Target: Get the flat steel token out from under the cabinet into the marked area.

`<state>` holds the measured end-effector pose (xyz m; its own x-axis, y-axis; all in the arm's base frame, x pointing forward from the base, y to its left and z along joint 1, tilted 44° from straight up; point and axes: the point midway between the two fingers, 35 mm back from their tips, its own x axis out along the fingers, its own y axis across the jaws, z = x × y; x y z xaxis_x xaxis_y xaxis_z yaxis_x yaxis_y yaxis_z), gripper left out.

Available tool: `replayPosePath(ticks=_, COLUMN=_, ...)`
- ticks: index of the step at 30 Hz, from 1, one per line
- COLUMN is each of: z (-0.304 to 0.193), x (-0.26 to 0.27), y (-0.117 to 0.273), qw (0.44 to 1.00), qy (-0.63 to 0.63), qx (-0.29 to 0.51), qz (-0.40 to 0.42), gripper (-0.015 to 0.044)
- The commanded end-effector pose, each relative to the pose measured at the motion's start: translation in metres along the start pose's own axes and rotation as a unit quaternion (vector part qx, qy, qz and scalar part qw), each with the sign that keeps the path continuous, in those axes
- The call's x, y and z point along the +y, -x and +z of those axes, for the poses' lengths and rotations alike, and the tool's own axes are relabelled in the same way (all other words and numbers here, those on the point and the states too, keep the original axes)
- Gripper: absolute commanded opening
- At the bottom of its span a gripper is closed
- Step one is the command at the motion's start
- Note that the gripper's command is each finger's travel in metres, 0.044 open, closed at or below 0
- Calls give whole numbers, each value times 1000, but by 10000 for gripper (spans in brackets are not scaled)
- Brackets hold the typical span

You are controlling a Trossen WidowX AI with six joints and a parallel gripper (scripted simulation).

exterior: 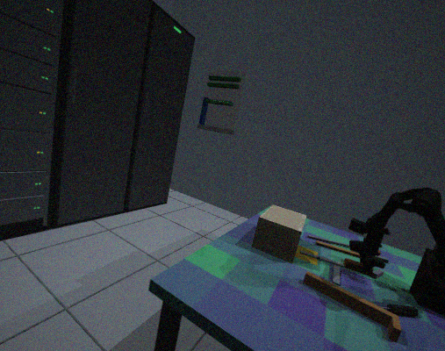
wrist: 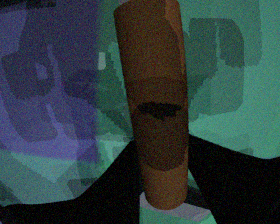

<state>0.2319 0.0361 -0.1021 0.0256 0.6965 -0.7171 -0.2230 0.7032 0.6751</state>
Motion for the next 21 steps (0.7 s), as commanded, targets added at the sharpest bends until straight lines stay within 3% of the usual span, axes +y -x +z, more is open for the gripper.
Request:
replayPosePath(ticks=1, z=1, x=0, y=1, qw=1000, qy=18, qx=0, qz=0, gripper=0)
replayPosePath(ticks=21, z=1, x=0, y=2, qw=996, qy=94, qx=0, qz=0, gripper=0)
